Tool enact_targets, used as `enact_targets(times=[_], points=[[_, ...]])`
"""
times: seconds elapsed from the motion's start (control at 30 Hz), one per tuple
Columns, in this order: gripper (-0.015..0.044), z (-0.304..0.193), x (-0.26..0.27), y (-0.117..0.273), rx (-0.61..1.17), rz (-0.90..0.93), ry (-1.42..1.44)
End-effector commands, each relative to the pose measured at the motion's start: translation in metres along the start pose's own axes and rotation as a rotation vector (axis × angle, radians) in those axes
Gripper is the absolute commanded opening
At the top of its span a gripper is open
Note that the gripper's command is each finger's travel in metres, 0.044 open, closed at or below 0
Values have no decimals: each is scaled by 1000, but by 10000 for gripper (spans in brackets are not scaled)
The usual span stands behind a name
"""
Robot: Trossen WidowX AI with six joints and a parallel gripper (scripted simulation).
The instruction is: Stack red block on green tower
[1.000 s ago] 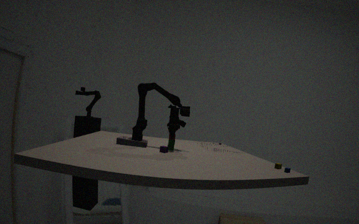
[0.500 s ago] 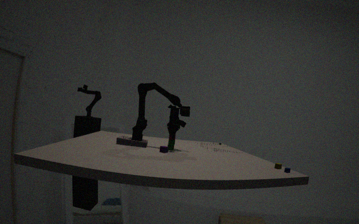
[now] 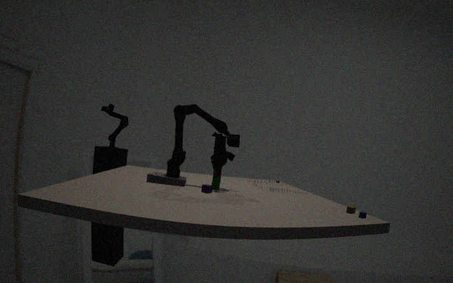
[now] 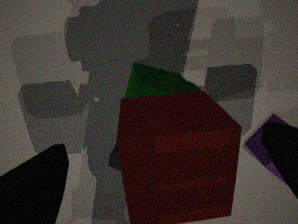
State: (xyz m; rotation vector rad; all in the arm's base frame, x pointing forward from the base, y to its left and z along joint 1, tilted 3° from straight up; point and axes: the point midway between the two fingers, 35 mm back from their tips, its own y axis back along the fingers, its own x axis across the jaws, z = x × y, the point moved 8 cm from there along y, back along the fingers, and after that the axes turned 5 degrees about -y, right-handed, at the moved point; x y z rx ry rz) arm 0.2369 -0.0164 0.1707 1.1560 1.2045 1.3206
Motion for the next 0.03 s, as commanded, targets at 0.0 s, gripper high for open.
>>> enact_targets(times=[0.0], points=[[440,0,0,0,0,0,0]])
